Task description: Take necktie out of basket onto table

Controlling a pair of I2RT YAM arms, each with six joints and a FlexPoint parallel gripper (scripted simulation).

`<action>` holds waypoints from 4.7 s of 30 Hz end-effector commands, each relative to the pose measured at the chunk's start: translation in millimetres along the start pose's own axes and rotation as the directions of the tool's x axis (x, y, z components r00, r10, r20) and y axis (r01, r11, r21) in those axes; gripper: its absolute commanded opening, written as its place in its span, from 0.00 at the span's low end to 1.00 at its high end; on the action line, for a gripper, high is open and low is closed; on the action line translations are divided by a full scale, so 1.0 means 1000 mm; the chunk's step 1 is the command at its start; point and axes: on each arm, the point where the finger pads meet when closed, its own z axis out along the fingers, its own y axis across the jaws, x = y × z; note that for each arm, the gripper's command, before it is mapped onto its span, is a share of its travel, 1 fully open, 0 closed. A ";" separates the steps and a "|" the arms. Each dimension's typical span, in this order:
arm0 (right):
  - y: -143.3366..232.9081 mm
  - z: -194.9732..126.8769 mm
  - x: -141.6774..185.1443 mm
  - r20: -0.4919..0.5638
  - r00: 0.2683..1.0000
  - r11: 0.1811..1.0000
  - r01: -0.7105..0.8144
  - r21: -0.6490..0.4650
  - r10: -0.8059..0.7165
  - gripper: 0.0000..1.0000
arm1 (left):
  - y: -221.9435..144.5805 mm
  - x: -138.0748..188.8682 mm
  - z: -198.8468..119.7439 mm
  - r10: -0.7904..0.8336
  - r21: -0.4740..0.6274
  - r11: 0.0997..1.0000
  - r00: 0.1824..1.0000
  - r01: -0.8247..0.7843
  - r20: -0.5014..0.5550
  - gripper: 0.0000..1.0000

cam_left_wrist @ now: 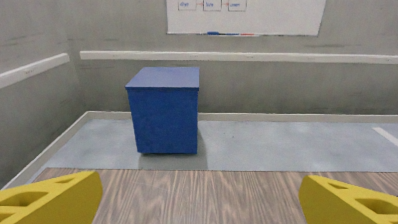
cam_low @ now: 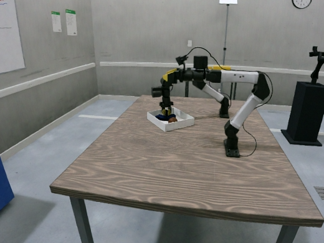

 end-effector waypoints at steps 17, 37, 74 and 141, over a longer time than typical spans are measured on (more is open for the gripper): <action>0.005 0.003 -0.005 0.010 1.000 1.000 -0.015 -0.005 0.015 0.07 | 0.000 0.000 0.000 0.000 0.000 1.000 1.000 0.000 0.000 1.00; 0.004 -0.052 -0.005 0.013 1.000 1.000 -0.015 0.002 0.015 0.07 | 0.000 0.000 0.000 0.000 0.000 1.000 1.000 0.000 0.000 1.00; 0.002 -0.131 -0.004 0.012 1.000 1.000 -0.014 -0.002 0.014 0.07 | 0.000 0.000 0.000 0.000 0.000 1.000 1.000 0.000 0.000 1.00; -0.003 -0.266 -0.002 -0.053 0.999 0.980 -0.011 -0.196 0.001 0.07 | 0.000 0.000 0.000 0.000 0.000 1.000 1.000 0.000 0.000 1.00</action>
